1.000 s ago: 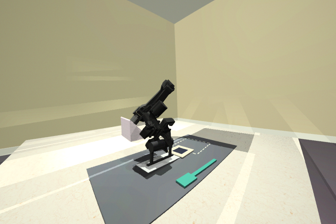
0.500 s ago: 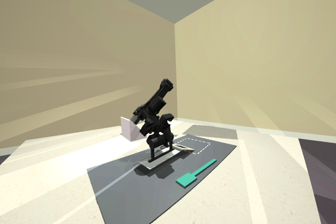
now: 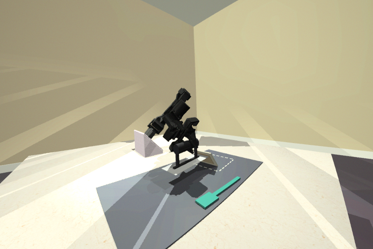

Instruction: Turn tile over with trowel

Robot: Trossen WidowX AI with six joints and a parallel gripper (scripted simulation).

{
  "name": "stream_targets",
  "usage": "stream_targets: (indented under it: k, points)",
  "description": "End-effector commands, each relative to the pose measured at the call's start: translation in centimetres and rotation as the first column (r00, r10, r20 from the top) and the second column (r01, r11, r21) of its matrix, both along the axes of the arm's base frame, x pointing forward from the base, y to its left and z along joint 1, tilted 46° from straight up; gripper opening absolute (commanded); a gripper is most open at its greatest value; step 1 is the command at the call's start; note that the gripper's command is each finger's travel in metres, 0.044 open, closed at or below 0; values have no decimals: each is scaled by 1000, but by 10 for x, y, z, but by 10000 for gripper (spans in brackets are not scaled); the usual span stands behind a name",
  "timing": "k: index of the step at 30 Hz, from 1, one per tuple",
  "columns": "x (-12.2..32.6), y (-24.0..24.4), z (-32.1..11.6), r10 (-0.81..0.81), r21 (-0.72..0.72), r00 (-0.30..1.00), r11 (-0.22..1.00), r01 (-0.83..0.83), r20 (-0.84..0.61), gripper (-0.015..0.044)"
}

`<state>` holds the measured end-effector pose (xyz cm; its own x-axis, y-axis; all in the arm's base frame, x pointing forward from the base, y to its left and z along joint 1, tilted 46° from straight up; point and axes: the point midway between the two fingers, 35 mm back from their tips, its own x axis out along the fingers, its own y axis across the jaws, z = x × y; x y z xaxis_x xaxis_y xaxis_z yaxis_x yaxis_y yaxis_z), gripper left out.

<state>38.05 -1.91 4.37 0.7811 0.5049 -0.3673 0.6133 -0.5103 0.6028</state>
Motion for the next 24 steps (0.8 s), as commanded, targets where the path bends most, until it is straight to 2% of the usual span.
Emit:
stream_targets:
  k: [1,9,17,24]
  points:
    - [-1,5,15,-7,-4,1000,1000,7,10,0]
    - [-4,28,33,-7,-2,1000,1000,7,10,0]
    - [-4,29,33,-7,-2,1000,1000,7,10,0]
    - [-6,50,38,-7,-1,1000,1000,7,10,0]
